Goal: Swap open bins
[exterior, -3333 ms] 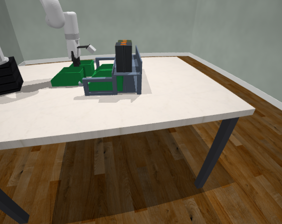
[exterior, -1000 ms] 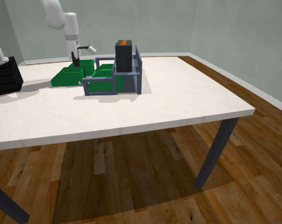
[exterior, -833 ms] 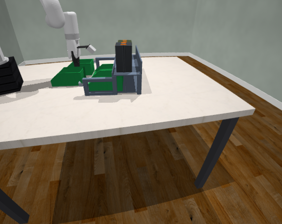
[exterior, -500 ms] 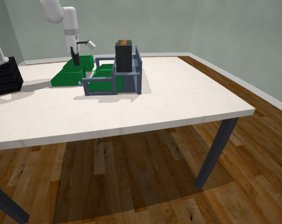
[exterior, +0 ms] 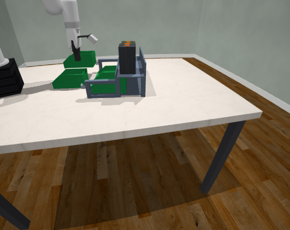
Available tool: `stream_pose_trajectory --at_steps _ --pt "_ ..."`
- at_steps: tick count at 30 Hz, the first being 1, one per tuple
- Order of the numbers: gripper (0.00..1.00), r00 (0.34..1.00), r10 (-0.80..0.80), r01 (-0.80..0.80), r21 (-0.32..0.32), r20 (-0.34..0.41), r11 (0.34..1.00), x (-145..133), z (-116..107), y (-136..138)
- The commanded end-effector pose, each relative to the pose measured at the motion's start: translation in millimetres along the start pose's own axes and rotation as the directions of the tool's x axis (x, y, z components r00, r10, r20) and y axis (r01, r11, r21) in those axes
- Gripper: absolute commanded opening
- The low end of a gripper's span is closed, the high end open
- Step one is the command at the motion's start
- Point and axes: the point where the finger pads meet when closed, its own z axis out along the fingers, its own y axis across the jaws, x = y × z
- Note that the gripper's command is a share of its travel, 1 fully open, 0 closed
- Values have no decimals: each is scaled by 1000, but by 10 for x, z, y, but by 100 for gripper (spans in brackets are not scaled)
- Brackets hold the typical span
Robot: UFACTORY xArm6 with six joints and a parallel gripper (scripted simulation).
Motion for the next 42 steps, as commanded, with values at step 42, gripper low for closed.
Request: stream_pose_trajectory --at_steps 42 --pt "0 1000 0 0 1 -3 1000 -28 -187 354"
